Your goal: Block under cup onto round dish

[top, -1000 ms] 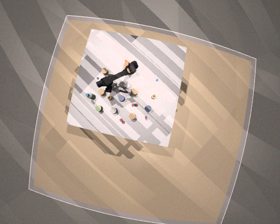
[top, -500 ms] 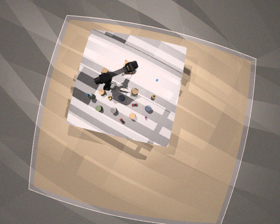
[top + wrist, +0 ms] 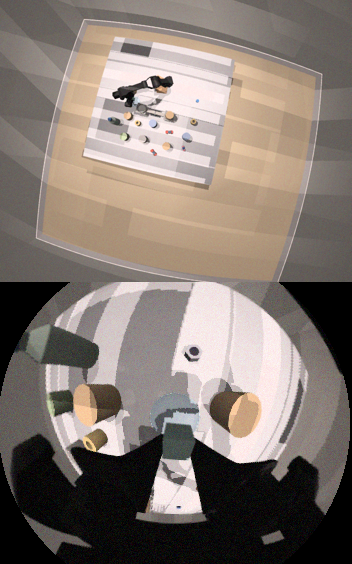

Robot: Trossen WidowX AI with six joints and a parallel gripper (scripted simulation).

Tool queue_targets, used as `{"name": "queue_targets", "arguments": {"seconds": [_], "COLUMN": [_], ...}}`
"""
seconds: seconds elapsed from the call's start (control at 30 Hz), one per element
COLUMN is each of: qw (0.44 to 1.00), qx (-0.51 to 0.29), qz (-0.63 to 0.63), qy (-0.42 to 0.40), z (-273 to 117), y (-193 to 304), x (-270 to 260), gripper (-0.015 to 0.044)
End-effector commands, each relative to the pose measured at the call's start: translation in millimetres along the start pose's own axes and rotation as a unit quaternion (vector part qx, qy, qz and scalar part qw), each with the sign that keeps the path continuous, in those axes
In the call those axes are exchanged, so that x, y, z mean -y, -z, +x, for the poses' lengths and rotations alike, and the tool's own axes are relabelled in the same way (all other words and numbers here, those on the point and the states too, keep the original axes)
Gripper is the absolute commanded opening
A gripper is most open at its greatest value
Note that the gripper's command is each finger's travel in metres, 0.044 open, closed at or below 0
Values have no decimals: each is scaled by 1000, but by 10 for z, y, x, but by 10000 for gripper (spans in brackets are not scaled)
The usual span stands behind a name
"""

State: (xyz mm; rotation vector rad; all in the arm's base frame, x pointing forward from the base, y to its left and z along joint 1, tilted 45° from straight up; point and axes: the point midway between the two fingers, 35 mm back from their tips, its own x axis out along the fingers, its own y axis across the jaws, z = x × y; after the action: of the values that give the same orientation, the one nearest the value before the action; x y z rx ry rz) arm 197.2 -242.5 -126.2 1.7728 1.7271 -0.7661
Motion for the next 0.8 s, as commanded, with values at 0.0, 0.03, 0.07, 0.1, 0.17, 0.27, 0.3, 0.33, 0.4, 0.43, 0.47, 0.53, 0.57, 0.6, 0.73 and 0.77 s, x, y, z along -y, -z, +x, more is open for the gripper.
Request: {"name": "queue_targets", "arguments": {"seconds": [0.0, 0.03, 0.07, 0.1, 0.17, 0.27, 0.3, 0.33, 0.4, 0.43, 0.47, 0.53, 0.57, 0.6, 0.73, 0.77], "qw": [1000, 1000, 1000, 1000, 1000, 1000, 1000, 1000, 1000, 1000, 1000, 1000, 1000, 1000, 1000, 1000], "qx": [7, 7, 7, 7, 7, 6, 6, 6, 6, 6, 6, 6, 6, 6, 6, 6], "qz": [-10, -10, -10, -10, -10, -11, -11, -11, -11, -11, -11, -11, -11, -11, -11, -11], "qy": [1, 1, 1, 1, 1, 1, 1, 1, 1, 1, 1, 1, 1, 1, 1, 1], "z": [24, 40, 64, 96, 174, 315, 364, 402, 433, 433, 433, 441, 448, 457, 516, 532], "y": [-17, -18, -19, -20, -23, -23, -21, -20, -18, -18, -18, -19, -19, -19, -20, -20], "x": [-6, -7, -8, -9, -11, -11, -10, -8, -7, -7, -7, -7, -8, -8, -9, -9], "gripper": [0, 0, 0, 0, 0, 0, 0, 0, 0, 0, 0, 0, 0, 0, 0, 0]}}
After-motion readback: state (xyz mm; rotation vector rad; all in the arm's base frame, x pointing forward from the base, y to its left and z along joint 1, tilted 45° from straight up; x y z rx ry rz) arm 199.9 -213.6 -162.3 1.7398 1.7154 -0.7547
